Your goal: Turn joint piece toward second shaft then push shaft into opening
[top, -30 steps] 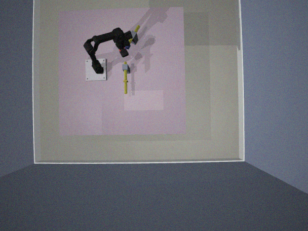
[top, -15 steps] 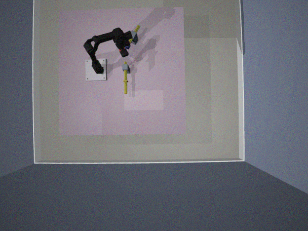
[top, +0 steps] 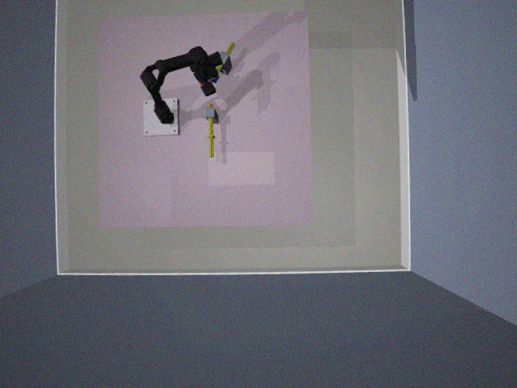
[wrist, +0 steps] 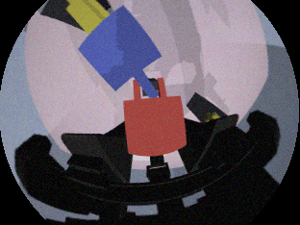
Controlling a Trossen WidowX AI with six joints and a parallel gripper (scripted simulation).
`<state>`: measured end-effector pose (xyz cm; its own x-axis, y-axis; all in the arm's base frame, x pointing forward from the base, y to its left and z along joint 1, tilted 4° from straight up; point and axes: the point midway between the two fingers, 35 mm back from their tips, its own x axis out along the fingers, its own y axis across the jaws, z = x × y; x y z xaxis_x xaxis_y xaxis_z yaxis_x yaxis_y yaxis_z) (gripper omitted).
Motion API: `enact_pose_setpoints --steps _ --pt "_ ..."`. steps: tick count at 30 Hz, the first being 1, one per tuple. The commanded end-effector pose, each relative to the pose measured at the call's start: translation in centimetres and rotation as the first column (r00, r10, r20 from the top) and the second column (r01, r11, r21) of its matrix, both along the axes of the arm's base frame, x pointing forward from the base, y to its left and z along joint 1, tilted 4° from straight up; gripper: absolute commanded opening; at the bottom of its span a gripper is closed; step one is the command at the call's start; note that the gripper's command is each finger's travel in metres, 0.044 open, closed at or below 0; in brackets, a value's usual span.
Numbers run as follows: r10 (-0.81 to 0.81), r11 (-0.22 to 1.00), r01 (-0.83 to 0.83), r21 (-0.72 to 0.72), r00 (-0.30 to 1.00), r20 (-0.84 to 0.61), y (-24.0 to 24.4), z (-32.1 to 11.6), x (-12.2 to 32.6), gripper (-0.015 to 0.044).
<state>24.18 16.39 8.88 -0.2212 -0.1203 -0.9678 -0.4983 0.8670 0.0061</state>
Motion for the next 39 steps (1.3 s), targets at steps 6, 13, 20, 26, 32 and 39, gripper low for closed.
enact_pose_setpoints --steps 6,13,20,26,32,39 --pt "0.036 0.999 -0.036 0.015 0.999 0.020 -0.1 -0.1 0.0 0.0000" --pt "0.142 0.987 -0.148 0.059 0.986 0.086 -0.6 -0.4 0.1 0.0000" --pt "0.236 0.963 -0.252 0.099 0.961 0.146 -1.1 -0.6 0.3 0.0000" --pt "0.313 0.931 -0.341 0.132 0.929 0.197 -1.4 -0.9 0.5 0.0000" --pt "0.383 0.888 -0.428 0.165 0.890 0.246 -1.7 -1.2 0.7 0.0000" --pt "0.457 0.827 -0.525 0.203 0.836 0.303 -2.1 -1.5 1.1 0.0000"
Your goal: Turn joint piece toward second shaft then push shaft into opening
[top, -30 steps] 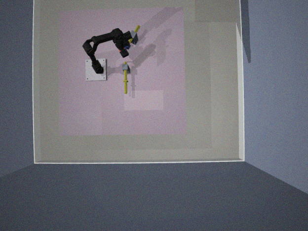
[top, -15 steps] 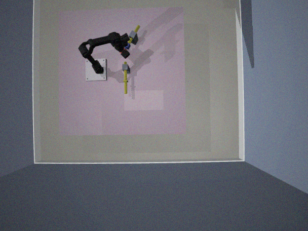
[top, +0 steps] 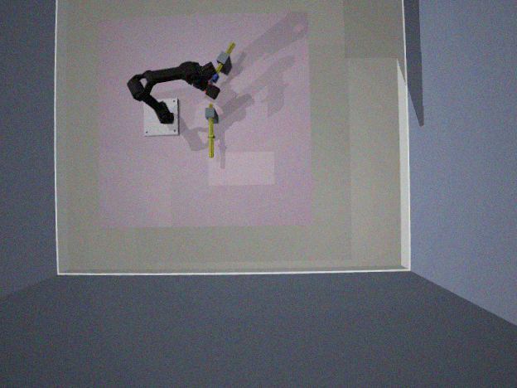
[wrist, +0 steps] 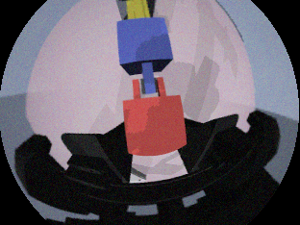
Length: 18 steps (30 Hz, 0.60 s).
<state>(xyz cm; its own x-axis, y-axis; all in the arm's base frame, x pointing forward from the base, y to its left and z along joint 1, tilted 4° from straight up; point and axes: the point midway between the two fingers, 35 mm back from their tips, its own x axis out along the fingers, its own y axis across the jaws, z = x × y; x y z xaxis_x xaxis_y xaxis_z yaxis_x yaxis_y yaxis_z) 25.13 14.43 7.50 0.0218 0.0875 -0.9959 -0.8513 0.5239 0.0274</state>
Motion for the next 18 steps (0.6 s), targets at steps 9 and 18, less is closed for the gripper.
enact_pose_setpoints --steps 9,18 --pt "0.160 0.981 -0.164 0.100 0.986 0.053 -0.47 -0.53 0.61 0.0000" --pt "0.190 0.973 -0.196 0.119 0.980 0.062 -0.52 -0.61 0.73 0.0000"
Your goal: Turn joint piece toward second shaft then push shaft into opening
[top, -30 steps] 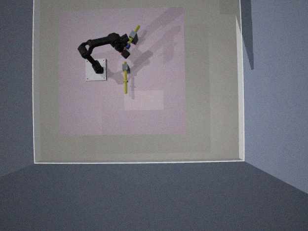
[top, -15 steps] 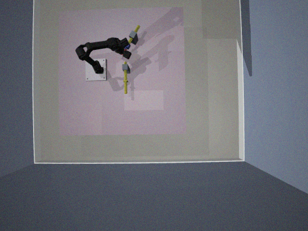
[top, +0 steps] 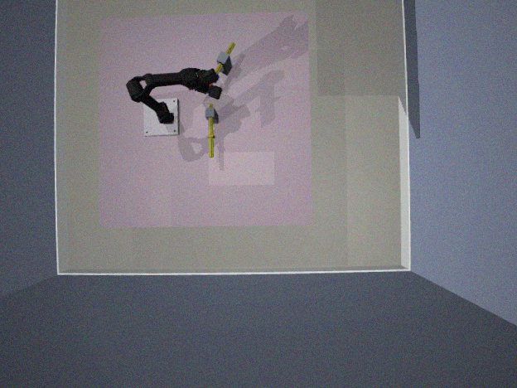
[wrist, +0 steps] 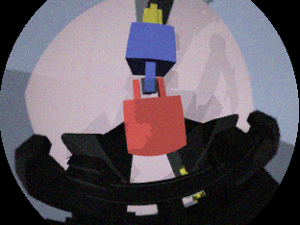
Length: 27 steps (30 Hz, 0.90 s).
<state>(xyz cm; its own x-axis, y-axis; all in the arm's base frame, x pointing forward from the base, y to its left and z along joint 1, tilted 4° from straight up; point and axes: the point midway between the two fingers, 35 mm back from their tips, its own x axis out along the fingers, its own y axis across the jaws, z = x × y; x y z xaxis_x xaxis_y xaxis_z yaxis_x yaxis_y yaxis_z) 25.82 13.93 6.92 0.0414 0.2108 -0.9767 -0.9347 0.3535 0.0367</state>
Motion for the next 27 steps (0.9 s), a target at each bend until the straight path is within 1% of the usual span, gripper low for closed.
enact_pose_setpoints --steps 1,25,27 --pt "0.010 1.000 -0.010 0.007 1.000 0.002 -0.02 -0.04 0.04 0.0000" --pt "0.007 1.000 -0.007 0.008 1.000 0.001 -0.02 -0.04 0.03 0.0000" --pt "0.007 1.000 -0.007 0.008 1.000 0.001 -0.02 -0.04 0.03 0.0053"
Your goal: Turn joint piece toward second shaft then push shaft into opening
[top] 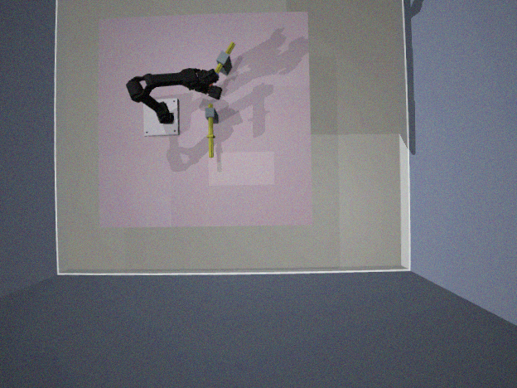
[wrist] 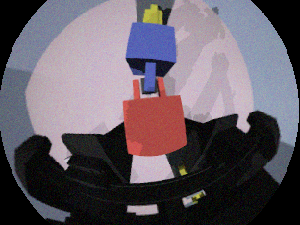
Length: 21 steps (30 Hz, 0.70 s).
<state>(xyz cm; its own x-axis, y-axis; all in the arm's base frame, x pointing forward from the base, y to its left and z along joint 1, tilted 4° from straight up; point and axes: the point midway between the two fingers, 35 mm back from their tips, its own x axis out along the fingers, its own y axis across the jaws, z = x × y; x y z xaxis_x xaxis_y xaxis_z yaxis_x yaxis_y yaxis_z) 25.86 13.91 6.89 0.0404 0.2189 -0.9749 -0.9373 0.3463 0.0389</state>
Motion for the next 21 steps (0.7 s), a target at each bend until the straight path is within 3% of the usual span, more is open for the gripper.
enact_pose_setpoints --steps 1,4,6,17,21 --pt "0.000 1.000 0.000 0.000 1.000 0.000 0.00 0.00 0.00 0.0079" --pt "0.000 1.000 0.000 0.000 1.000 0.000 0.00 0.00 0.00 0.0147" --pt "0.000 1.000 0.000 0.000 1.000 0.000 0.00 0.00 0.00 0.0147" --pt "0.000 1.000 0.000 0.000 1.000 0.000 0.00 0.00 0.00 0.0436" --pt "0.000 1.000 0.000 0.000 1.000 0.000 0.00 0.00 0.00 0.0440"
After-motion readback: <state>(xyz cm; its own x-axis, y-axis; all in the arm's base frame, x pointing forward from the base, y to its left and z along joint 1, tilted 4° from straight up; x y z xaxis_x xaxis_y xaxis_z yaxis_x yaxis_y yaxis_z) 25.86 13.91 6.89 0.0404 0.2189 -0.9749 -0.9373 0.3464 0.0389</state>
